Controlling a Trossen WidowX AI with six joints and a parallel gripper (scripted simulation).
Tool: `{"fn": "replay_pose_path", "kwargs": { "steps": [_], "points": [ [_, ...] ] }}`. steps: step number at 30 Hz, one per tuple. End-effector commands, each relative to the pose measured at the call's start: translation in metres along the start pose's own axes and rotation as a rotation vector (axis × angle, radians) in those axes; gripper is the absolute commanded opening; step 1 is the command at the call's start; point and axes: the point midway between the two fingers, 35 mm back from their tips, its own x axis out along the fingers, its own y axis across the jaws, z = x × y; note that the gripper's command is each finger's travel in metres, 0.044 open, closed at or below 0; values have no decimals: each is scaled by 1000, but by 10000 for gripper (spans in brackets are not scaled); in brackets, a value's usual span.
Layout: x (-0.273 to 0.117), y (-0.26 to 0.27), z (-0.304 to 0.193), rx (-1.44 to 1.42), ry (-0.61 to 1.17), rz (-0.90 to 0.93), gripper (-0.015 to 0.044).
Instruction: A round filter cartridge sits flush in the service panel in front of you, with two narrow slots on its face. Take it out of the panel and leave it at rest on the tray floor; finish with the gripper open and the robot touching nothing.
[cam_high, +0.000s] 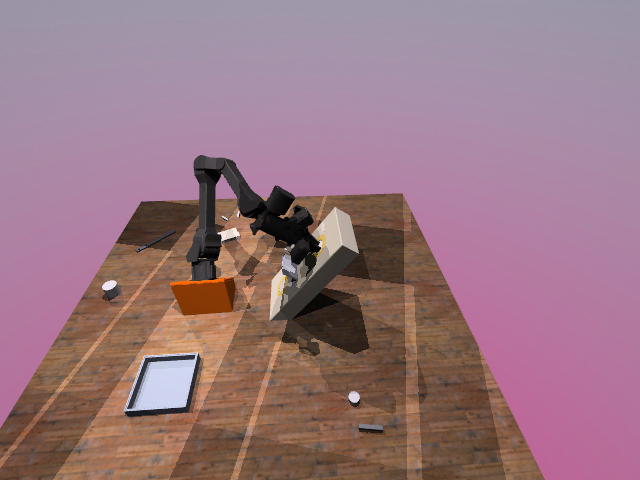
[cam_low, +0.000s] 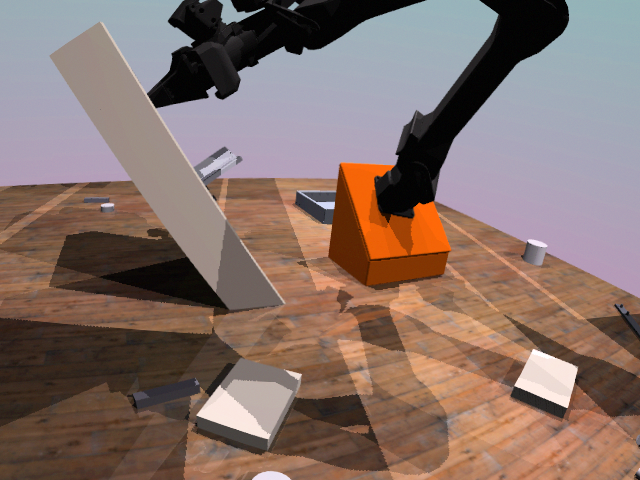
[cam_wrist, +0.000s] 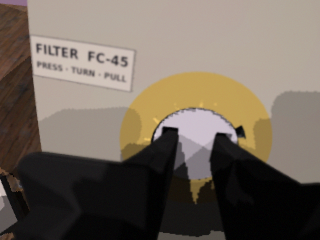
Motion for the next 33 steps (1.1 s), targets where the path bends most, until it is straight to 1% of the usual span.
{"fn": "replay_pose_path", "kwargs": {
  "steps": [1, 16, 21, 33],
  "points": [
    [4, 1, 1, -176, 2, -8, 0],
    [3, 1, 1, -680, 4, -8, 0],
    [1, 0, 1, -635, 6, -8, 0],
    [-60, -2, 1, -554, 15, -11, 0]
  ]
}}
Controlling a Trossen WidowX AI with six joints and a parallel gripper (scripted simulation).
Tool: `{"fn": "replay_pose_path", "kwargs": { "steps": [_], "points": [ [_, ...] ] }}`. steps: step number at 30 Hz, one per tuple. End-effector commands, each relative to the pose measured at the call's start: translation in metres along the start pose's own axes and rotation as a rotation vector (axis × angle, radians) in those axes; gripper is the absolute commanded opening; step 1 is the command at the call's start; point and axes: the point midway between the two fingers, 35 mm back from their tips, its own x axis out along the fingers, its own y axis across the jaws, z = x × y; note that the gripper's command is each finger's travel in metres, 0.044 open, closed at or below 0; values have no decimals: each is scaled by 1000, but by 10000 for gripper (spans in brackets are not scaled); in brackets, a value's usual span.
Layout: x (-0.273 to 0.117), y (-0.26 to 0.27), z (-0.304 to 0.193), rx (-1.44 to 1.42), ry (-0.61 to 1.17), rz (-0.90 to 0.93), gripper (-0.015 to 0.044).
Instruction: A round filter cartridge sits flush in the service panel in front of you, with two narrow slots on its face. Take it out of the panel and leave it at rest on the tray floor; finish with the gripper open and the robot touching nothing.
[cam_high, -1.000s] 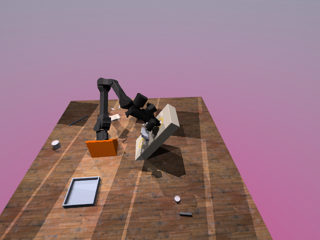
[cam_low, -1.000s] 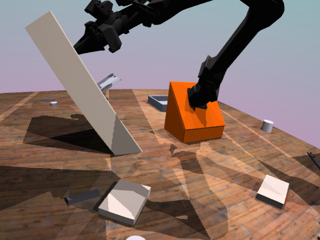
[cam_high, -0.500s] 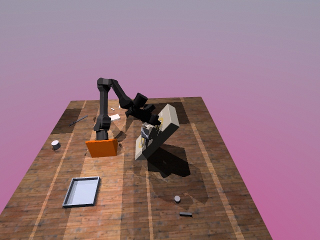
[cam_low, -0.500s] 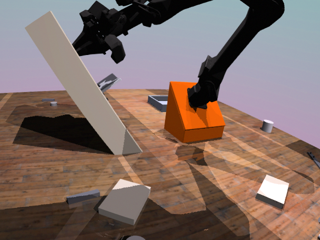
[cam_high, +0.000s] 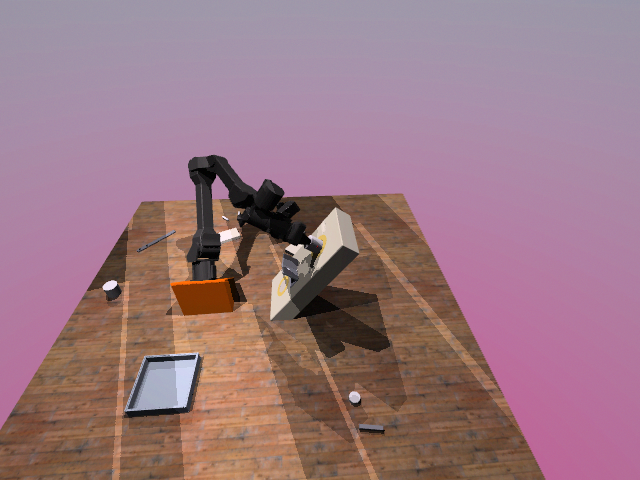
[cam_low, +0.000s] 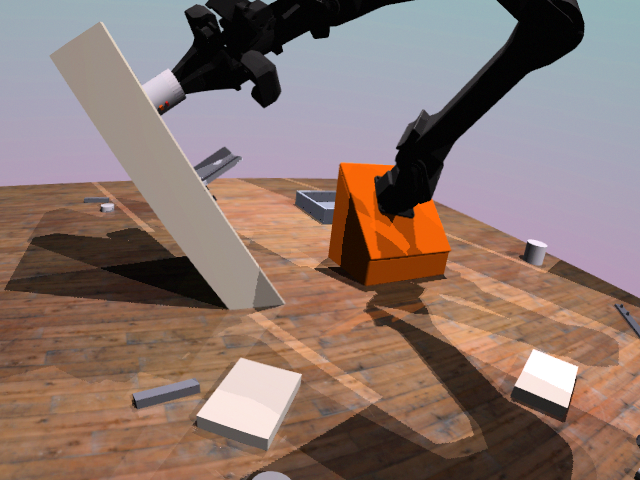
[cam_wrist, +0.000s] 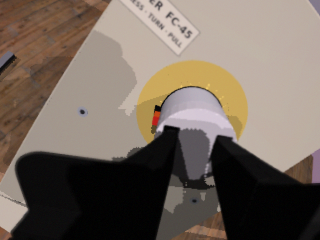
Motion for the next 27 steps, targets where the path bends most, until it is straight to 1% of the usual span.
{"fn": "replay_pose_path", "kwargs": {
  "steps": [1, 4, 11, 27],
  "points": [
    [-24, -1, 0, 29, -2, -16, 0],
    [-31, 0, 0, 40, -6, -16, 0],
    [-31, 1, -2, 40, -6, -16, 0],
    [-22, 33, -43, 41, -6, -15, 0]
  ]
}}
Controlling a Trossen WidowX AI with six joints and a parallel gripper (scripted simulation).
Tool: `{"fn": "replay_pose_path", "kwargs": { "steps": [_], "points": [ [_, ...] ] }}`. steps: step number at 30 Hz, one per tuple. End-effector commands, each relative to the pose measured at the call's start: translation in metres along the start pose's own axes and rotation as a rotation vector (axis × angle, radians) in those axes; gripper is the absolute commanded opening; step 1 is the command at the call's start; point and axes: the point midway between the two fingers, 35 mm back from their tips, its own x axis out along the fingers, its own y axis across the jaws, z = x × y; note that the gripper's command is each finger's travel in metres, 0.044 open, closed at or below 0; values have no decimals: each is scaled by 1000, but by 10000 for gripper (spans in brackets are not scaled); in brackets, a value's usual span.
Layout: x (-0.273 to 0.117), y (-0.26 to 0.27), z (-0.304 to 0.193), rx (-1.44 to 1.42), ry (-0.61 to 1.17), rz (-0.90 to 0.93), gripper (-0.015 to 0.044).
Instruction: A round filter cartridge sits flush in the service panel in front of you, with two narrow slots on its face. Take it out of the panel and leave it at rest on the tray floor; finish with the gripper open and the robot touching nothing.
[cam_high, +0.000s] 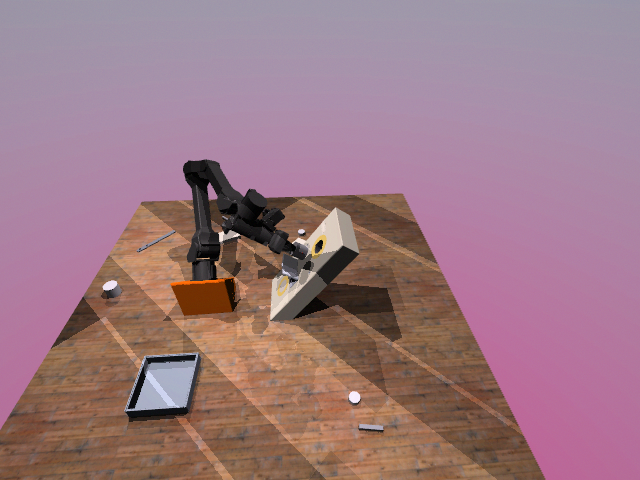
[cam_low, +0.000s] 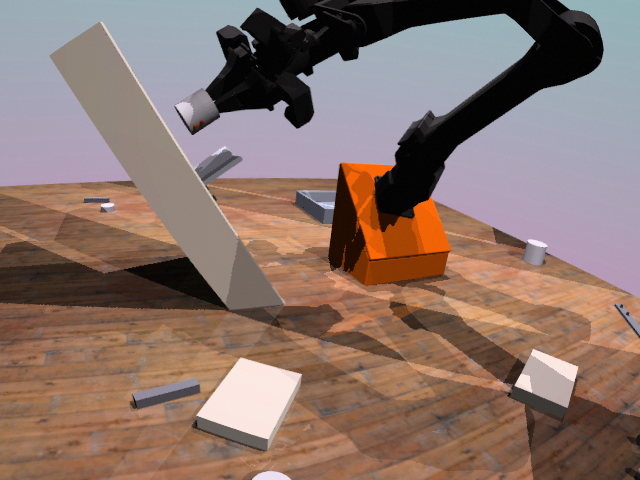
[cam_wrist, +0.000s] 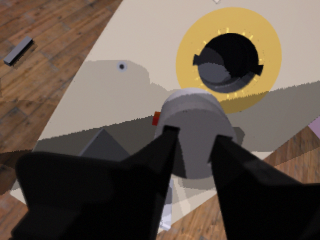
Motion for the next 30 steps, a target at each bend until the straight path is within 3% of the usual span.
{"fn": "replay_pose_path", "kwargs": {
  "steps": [1, 8, 12, 30],
  "points": [
    [1, 8, -11, 1, -1, -5, 0],
    [3, 20, -26, 1, -1, -5, 0],
    [3, 16, -22, 3, 1, 1, 105],
    [2, 9, -13, 1, -2, -5, 107]
  ]
}}
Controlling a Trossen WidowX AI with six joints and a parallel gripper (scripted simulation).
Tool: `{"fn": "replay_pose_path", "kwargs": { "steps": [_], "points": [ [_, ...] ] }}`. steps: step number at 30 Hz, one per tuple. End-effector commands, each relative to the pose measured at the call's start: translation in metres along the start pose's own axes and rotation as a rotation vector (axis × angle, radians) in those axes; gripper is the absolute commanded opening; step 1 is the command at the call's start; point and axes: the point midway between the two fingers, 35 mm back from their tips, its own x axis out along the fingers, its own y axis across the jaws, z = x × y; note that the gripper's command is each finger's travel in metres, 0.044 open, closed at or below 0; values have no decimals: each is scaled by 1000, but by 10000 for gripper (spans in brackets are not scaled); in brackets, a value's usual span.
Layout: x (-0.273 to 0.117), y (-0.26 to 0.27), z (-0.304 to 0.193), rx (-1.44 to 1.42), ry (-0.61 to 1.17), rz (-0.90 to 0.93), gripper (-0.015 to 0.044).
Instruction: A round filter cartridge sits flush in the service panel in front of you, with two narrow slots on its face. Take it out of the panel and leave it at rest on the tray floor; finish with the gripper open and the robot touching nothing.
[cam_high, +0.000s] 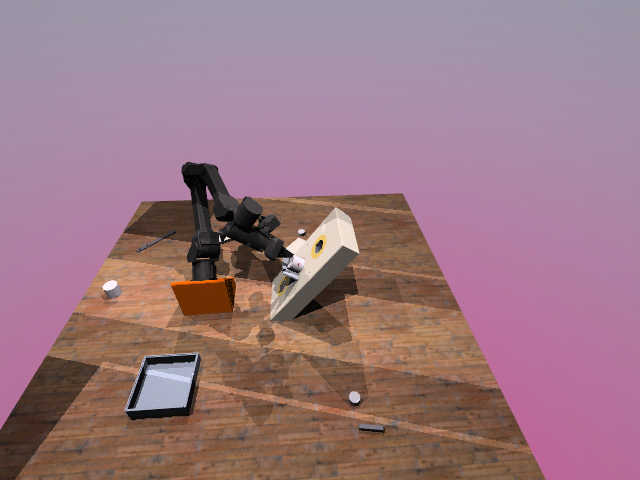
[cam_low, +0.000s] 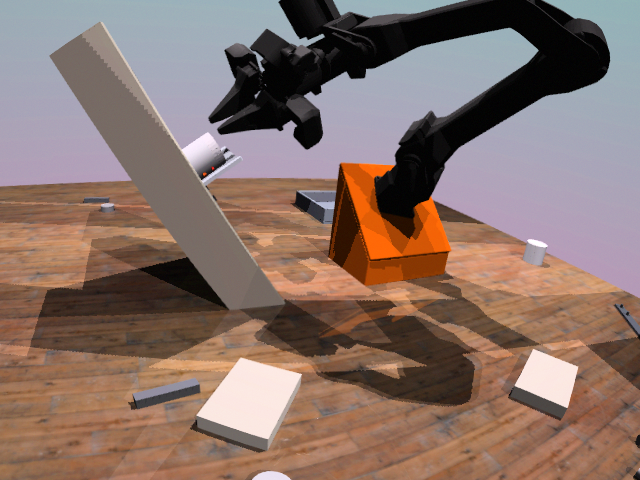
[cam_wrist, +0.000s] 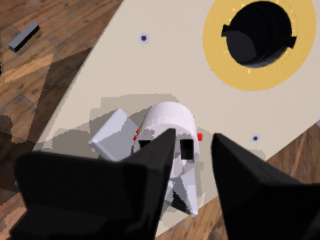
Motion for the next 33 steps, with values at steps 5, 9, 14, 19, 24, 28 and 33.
{"fn": "replay_pose_path", "kwargs": {
  "steps": [5, 9, 14, 19, 24, 28, 33],
  "points": [
    [-8, -39, 54, -1, -2, -6, 107],
    [-9, -43, 59, -1, -2, -6, 107],
    [-30, -61, 82, -3, 2, -8, 238],
    [-54, -76, 104, -4, -2, -11, 369],
    [-43, -66, 86, 114, 61, 20, 343],
    [-21, -29, 35, 435, 271, 97, 305],
    [-14, -3, 7, 612, 418, 131, 305]
  ]
}}
